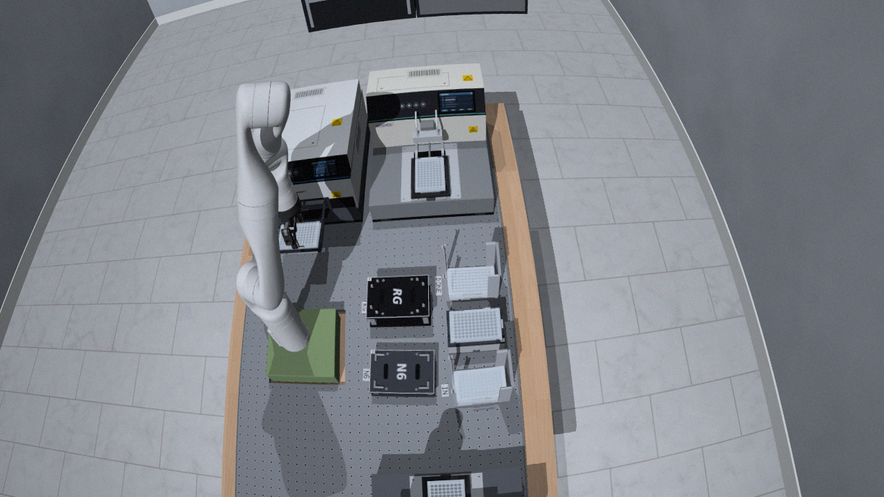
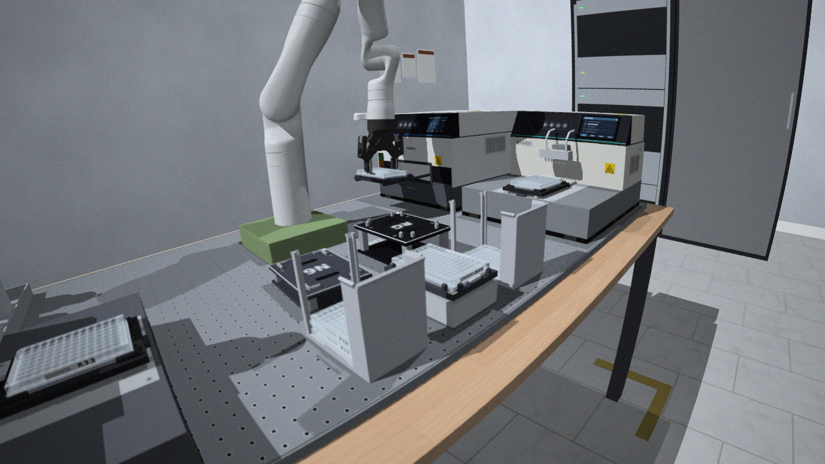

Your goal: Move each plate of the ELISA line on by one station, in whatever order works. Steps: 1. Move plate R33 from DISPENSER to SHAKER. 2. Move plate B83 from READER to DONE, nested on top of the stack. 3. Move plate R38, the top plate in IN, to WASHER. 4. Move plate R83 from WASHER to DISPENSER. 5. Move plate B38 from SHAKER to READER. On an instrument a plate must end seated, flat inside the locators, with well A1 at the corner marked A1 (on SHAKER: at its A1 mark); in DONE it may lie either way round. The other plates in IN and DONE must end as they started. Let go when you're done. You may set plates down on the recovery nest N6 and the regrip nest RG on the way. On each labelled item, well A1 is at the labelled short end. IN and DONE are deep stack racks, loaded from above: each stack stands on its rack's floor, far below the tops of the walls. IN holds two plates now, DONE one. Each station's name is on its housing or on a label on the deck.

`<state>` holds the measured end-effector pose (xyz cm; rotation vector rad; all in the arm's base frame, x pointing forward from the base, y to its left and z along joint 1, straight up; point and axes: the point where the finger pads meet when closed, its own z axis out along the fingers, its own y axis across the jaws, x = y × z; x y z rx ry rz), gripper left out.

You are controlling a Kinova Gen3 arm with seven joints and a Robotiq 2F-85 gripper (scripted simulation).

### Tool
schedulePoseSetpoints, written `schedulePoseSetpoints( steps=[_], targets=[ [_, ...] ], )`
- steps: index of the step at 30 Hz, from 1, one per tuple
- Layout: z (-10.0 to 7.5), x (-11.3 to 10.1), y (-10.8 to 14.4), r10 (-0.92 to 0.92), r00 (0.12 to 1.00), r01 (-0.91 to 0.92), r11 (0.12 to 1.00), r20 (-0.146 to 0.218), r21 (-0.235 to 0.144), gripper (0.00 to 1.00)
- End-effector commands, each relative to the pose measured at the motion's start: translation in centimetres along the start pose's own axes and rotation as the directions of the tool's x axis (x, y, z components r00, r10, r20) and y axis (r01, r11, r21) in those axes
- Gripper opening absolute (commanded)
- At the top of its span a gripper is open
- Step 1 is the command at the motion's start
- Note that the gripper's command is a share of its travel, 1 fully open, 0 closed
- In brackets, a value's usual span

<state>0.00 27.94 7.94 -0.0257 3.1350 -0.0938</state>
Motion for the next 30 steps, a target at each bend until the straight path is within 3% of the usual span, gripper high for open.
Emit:
schedulePoseSetpoints(
  steps=[1,30],
  targets=[
    [0.03,0.02,-0.03,0.002,1.000,-0.002,1.000,0.000,0.001,0.94],
    [-0.53,0.06,-0.05,-0.001,1.000,0.001,1.000,-0.001,0.001,0.94]
  ],
)
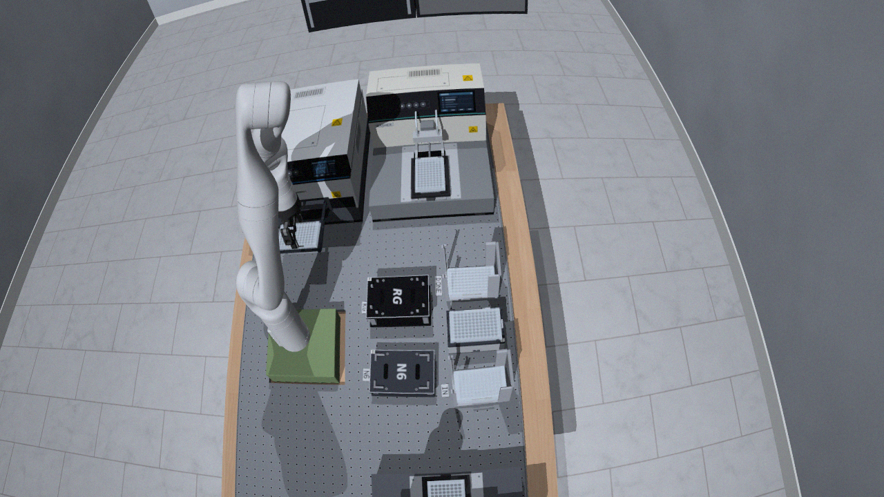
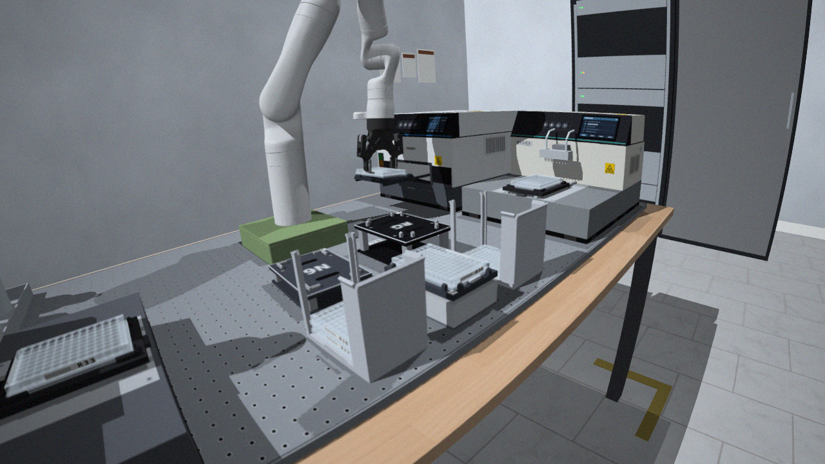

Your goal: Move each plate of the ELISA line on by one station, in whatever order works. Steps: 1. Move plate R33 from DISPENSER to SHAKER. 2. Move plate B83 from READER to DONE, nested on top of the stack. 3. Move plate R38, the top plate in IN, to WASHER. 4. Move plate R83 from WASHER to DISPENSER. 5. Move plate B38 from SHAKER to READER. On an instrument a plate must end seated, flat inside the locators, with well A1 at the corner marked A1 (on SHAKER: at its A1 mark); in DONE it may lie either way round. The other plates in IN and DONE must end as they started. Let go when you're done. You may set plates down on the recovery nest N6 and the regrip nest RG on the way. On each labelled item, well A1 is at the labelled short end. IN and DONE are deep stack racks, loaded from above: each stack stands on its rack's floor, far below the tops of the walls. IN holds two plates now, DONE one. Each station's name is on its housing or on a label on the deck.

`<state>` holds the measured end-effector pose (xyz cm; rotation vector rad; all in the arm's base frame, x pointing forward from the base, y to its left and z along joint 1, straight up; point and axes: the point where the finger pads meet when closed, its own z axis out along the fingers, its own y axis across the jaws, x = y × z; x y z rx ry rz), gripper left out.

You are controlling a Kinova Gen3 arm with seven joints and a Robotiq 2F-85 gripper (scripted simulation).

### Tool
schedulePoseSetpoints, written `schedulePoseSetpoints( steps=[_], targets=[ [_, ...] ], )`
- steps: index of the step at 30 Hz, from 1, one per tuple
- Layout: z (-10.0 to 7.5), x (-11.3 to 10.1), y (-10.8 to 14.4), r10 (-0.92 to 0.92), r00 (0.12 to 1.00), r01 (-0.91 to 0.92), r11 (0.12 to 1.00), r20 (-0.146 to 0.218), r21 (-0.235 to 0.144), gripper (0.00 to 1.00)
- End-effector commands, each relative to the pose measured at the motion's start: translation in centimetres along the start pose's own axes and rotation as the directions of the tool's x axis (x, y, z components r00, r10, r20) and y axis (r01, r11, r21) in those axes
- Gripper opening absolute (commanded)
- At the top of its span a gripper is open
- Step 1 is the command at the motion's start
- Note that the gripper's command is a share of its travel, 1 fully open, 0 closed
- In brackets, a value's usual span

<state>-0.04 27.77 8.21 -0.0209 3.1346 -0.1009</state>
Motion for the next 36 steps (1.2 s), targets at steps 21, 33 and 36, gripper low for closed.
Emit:
schedulePoseSetpoints(
  steps=[21,33,36],
  targets=[
    [-0.80,-0.04,0.12,-0.006,1.000,0.006,1.000,-0.001,-0.004,0.94],
    [-0.90,-0.02,0.08,-0.001,1.000,0.001,1.000,0.000,-0.004,0.94],
    [-0.90,-0.02,0.08,-0.001,1.000,0.001,1.000,0.000,-0.004,0.94]
  ],
)
